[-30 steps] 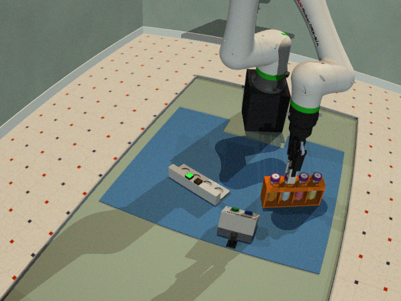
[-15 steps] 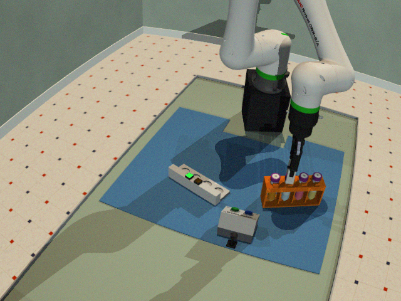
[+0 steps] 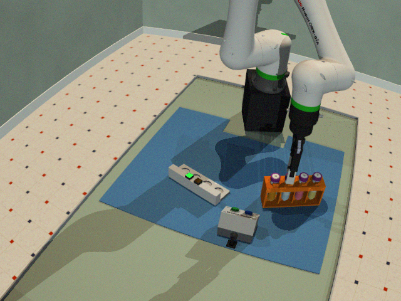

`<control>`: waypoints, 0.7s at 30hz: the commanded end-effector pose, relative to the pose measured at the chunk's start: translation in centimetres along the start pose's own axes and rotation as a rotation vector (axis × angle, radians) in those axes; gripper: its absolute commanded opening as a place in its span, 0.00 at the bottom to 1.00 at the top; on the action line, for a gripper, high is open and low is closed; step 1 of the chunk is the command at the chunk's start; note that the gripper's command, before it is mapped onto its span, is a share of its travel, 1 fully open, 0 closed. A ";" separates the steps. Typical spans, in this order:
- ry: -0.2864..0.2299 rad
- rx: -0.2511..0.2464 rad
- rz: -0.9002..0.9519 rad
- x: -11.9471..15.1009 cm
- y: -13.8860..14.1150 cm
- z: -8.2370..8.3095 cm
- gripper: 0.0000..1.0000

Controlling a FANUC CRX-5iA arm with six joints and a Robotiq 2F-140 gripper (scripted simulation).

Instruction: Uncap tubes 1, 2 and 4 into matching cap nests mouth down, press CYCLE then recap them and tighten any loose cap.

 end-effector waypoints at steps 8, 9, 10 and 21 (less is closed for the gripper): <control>0.000 0.000 0.000 0.0 0.0 3.1 0.35; 0.000 0.000 0.000 0.0 0.0 3.4 0.35; 0.000 0.000 0.000 0.0 0.0 3.7 0.35; 0.000 0.000 -0.129 -4.3 -2.6 4.1 0.00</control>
Point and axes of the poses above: the point where the finger pads meet when closed, its own z axis back along the fingers, its own y axis across the jaws, x = y × z, the point moved 5 cm from there along z, back along the fingers, and after that the axes turned 9 degrees about z, right-handed, at the moved point
